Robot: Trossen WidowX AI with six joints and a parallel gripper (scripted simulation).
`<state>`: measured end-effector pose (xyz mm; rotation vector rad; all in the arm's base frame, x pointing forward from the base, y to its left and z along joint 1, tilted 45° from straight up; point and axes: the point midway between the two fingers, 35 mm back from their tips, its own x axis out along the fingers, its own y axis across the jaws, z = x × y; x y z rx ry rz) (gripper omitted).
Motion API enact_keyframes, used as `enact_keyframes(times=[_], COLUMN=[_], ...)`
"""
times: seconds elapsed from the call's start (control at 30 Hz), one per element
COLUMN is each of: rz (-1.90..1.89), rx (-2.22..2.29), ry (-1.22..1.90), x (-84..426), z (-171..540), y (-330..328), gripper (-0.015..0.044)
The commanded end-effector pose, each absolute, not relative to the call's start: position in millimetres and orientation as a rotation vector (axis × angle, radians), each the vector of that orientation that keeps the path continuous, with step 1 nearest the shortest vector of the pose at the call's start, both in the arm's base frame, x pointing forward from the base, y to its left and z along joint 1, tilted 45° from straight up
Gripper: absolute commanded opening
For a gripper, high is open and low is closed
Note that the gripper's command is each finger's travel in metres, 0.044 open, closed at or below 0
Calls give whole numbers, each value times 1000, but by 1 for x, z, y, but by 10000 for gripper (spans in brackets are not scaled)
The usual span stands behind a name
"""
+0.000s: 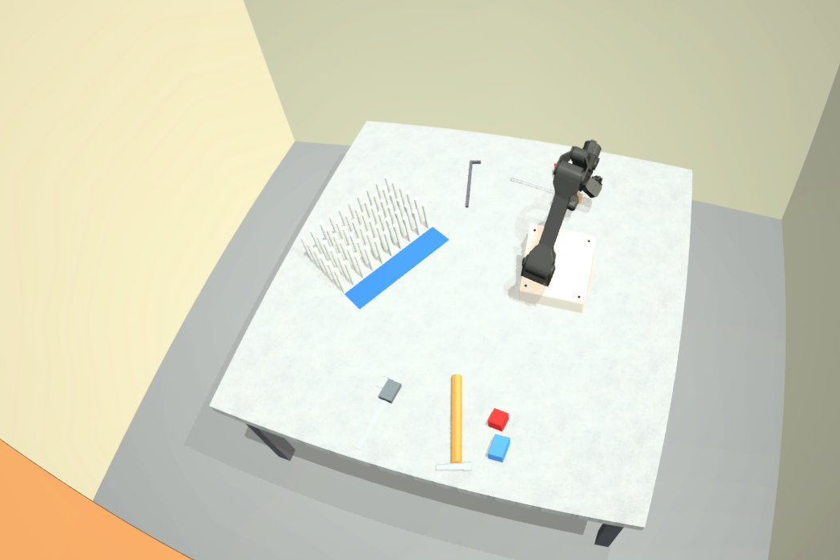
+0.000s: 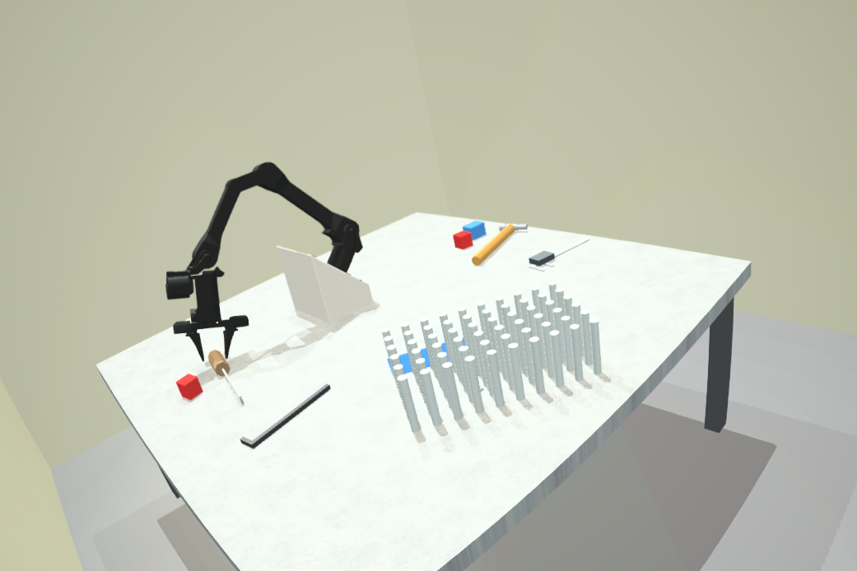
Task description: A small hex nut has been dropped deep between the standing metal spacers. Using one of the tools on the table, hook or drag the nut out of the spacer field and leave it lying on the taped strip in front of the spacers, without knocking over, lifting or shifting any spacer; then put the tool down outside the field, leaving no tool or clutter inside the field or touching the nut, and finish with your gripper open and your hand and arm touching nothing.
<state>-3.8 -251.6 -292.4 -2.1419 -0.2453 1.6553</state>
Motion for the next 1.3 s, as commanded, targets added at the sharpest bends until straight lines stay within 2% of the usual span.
enact_keyframes(times=[0.0, 0.13, 0.77, 0.97, 1.27], rz=[1651, 1651, 1651, 1651, 1649], rx=[-2131, -2131, -2131, -2133, -2135], ry=[-263, -263, -263, -261, -257], x=[-4, -4, -4, -4, -2], z=[-298, -299, -299, -280, -231], y=[-240, -239, -239, -267, -318], gripper=[280, 280, 153, 0, 0])
